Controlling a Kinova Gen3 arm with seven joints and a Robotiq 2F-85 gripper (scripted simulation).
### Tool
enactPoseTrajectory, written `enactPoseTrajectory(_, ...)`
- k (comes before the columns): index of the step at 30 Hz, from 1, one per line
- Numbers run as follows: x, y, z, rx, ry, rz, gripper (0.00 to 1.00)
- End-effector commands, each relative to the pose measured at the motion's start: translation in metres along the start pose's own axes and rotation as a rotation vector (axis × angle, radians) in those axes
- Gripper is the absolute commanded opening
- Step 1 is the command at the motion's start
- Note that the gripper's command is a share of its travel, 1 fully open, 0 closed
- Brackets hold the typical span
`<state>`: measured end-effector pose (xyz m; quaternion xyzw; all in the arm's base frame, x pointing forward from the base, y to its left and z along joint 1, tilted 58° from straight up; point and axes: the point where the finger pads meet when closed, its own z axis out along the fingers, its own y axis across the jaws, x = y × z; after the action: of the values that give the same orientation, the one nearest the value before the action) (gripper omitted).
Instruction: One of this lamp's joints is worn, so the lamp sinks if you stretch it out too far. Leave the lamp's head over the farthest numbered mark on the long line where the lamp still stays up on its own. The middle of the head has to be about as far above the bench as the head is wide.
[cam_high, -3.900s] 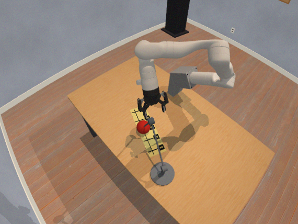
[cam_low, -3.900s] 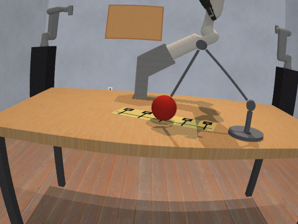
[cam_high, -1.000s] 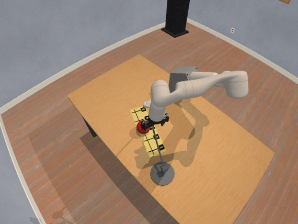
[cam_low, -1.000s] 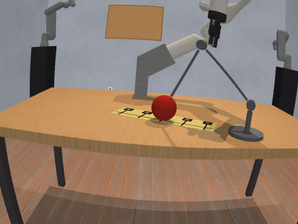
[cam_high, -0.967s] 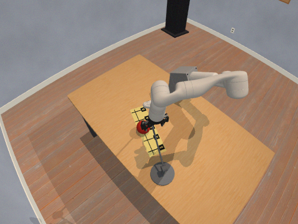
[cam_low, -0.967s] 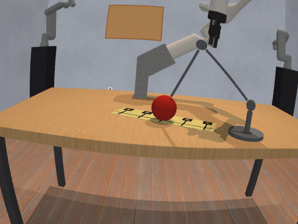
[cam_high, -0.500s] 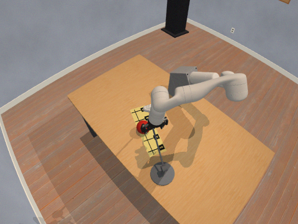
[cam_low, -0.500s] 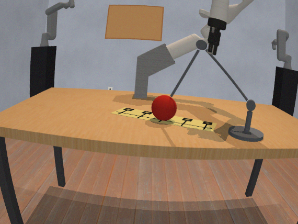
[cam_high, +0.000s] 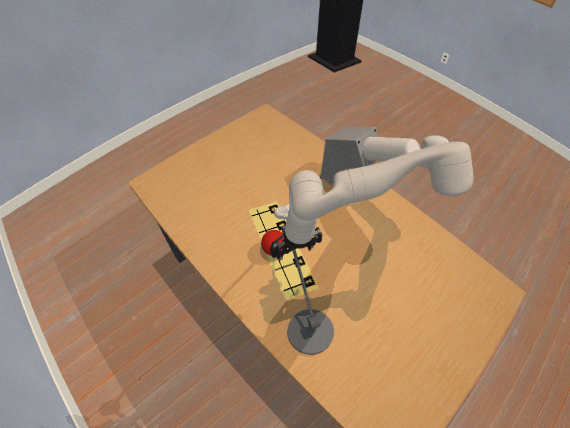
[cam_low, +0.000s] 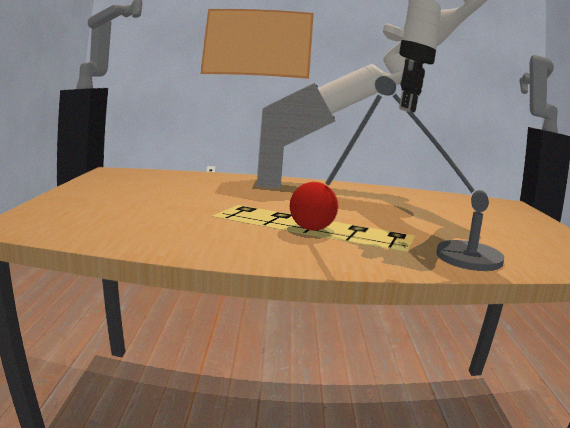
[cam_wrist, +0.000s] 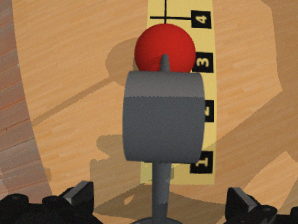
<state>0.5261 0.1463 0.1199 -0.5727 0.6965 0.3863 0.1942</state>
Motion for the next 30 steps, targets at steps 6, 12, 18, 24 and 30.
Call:
enactPoseTrajectory(6,-0.0038,0.0000,0.0057,-0.002,-0.007,-0.007,1.00)
enactPoseTrajectory(12,-0.0038,0.0000,0.0057,-0.002,-0.007,-0.007,1.00)
enactPoseTrajectory(18,-0.0038,0.0000,0.0057,-0.002,-0.007,-0.007,1.00)
enactPoseTrajectory(24,-0.0036,0.0000,0.0048,-0.001,-0.006,-0.007,0.00)
enactPoseTrajectory(30,-0.0032,-0.0001,0.0033,0.000,-0.005,-0.006,0.00)
